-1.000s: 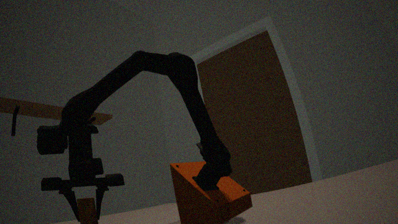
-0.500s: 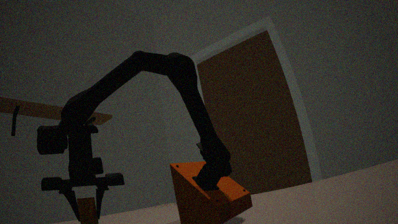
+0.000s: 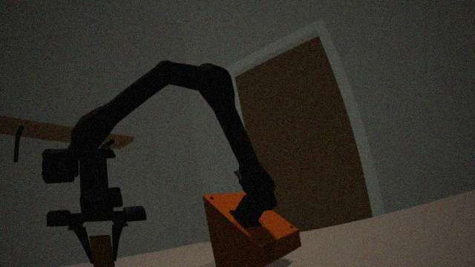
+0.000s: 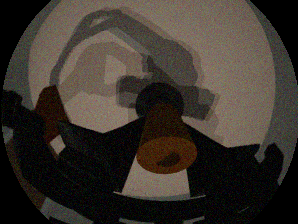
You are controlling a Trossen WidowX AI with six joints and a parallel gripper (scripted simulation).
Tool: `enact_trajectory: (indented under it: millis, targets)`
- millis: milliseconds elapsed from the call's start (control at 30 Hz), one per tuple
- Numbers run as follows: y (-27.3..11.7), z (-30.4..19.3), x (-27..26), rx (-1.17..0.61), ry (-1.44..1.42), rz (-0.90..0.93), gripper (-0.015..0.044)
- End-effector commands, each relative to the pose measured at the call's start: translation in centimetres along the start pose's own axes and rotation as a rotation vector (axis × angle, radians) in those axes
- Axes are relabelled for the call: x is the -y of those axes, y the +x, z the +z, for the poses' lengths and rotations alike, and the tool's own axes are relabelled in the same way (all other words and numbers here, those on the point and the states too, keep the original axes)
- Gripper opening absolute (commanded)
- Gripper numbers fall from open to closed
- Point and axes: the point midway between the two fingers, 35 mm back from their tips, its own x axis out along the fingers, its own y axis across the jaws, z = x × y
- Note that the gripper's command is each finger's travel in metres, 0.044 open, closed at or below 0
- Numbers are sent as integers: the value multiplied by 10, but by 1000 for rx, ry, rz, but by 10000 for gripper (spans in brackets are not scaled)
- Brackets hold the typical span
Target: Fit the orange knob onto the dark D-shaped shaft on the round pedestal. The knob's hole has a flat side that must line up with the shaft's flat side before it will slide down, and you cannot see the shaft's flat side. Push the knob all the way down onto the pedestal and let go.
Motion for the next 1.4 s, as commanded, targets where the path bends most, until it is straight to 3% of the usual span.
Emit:
enact_trajectory:
  millis: [0, 1367]
  targets:
    - [0, -1, 0, -1, -3, -2, 0]
    - [-2, -2, -3, -1, -3, -2, 0]
